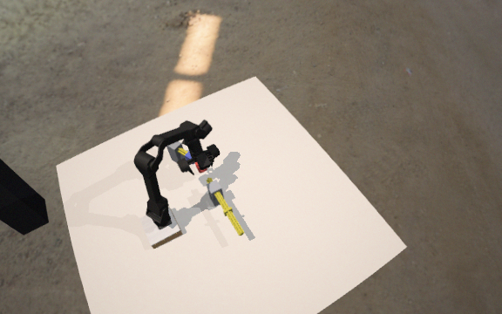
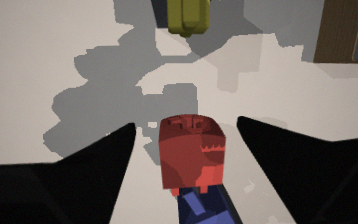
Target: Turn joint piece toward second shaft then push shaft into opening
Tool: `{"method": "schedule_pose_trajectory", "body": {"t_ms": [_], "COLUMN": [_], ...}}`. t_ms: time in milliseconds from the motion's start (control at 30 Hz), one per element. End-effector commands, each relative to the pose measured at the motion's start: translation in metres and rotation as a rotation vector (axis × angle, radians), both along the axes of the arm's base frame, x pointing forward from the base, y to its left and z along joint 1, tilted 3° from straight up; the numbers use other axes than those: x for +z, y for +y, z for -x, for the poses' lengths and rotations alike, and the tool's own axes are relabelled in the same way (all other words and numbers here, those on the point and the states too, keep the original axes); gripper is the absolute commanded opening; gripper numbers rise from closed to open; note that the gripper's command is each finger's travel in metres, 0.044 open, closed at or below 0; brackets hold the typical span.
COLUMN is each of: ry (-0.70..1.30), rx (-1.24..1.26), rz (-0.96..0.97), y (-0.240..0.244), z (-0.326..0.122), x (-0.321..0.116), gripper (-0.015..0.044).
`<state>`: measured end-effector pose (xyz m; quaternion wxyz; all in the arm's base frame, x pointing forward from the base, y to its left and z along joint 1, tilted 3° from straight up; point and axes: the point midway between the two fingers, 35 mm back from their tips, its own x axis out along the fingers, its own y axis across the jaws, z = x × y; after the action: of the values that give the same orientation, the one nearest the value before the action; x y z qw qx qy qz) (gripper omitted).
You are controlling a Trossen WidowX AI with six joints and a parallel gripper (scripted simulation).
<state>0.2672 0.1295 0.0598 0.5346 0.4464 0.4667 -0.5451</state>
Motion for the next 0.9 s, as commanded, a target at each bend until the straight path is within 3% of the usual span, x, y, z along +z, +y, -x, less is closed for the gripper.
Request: {"method": "schedule_pose_trajectory", "body": {"t_ms": [0, 200, 867], "ry": [-0.009, -0.004, 0.097], "rx": [-0.001, 0.021, 0.688], "rz": [0.054, 0.050, -0.057], "y": [0.000, 0.001, 0.002], "z": [-0.001, -0.002, -0.010], "x": [0.005, 0.007, 0.067], "gripper": [0.0440, 0.0440, 0.0440]}}
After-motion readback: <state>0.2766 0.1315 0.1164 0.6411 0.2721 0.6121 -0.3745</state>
